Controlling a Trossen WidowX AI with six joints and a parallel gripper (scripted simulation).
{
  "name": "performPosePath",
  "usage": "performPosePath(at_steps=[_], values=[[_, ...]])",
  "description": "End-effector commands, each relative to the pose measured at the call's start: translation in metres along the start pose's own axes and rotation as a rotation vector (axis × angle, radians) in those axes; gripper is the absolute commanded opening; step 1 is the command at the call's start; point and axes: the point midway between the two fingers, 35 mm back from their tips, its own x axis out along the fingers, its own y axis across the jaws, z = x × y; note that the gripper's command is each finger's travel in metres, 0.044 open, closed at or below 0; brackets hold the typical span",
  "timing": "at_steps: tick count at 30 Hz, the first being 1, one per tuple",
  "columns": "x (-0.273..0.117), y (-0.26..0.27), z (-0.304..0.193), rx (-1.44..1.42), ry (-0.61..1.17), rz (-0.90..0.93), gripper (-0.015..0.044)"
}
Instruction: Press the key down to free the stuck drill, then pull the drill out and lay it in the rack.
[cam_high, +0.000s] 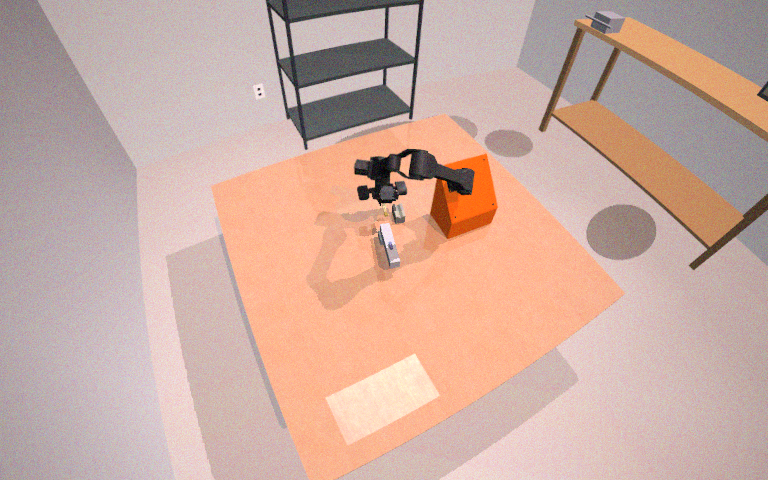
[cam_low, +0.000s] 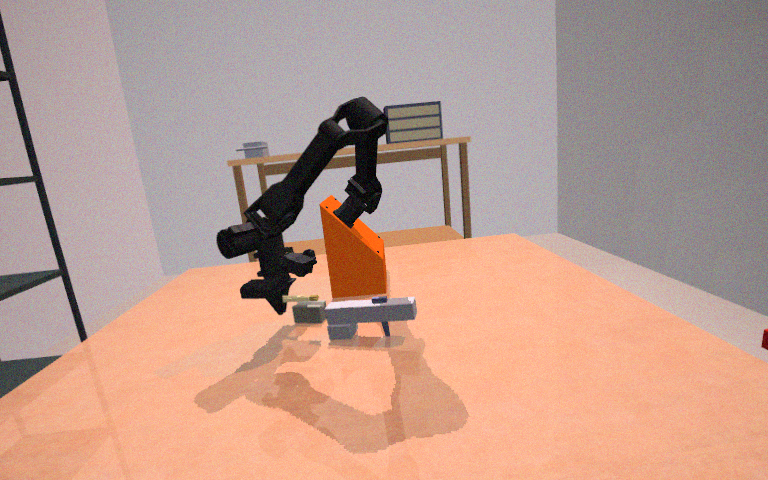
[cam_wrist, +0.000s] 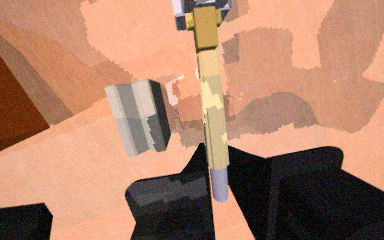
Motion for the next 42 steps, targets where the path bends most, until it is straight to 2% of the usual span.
performPosePath(at_steps=[1, 42], values=[[-0.0027, -0.0020, 0.0001, -0.006, 0.005, -0.004, 0.0000], [-0.0095, -0.0071, 0.0005, -0.006, 0.005, -0.005, 0.0000]])
